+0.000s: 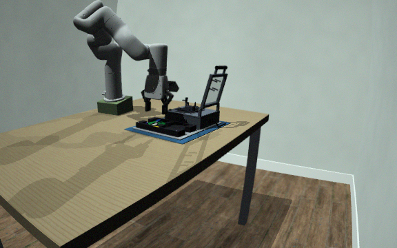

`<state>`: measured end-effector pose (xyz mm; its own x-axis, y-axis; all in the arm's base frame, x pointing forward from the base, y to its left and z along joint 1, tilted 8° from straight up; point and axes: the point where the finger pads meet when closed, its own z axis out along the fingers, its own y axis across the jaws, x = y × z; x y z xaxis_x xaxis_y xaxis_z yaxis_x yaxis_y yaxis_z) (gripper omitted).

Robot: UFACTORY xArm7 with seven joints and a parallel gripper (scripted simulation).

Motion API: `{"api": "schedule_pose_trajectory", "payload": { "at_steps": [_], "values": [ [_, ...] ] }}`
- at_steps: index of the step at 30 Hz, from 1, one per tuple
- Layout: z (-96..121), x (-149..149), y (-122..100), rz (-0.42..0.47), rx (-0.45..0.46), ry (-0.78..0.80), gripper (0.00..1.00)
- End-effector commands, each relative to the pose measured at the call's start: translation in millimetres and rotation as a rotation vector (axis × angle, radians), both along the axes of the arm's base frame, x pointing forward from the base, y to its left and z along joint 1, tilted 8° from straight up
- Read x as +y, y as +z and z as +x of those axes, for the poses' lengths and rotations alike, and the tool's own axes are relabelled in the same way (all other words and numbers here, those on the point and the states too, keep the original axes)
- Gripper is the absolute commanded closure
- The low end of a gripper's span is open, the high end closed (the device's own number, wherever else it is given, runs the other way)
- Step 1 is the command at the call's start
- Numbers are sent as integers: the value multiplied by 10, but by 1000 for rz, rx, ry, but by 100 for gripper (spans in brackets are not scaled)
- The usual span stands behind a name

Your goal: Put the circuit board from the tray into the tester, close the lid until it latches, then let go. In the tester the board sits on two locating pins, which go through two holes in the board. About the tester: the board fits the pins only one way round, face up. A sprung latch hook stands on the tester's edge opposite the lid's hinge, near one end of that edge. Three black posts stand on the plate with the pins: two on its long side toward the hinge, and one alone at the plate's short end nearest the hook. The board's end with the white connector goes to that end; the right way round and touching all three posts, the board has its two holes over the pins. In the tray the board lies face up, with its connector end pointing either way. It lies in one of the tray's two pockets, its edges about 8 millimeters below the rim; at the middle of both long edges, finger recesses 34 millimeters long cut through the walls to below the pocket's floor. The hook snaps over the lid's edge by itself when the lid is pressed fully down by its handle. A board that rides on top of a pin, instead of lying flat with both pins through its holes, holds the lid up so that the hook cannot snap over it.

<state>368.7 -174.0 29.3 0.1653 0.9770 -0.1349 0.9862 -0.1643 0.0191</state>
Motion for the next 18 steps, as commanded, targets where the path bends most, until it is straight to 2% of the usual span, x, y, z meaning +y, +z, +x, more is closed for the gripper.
{"api": "schedule_pose_trajectory", "payload": {
  "at_steps": [1,18],
  "values": [
    [12,0,16,-1,-3,1,0],
    [12,3,38,-1,-3,1,0]
  ]
}}
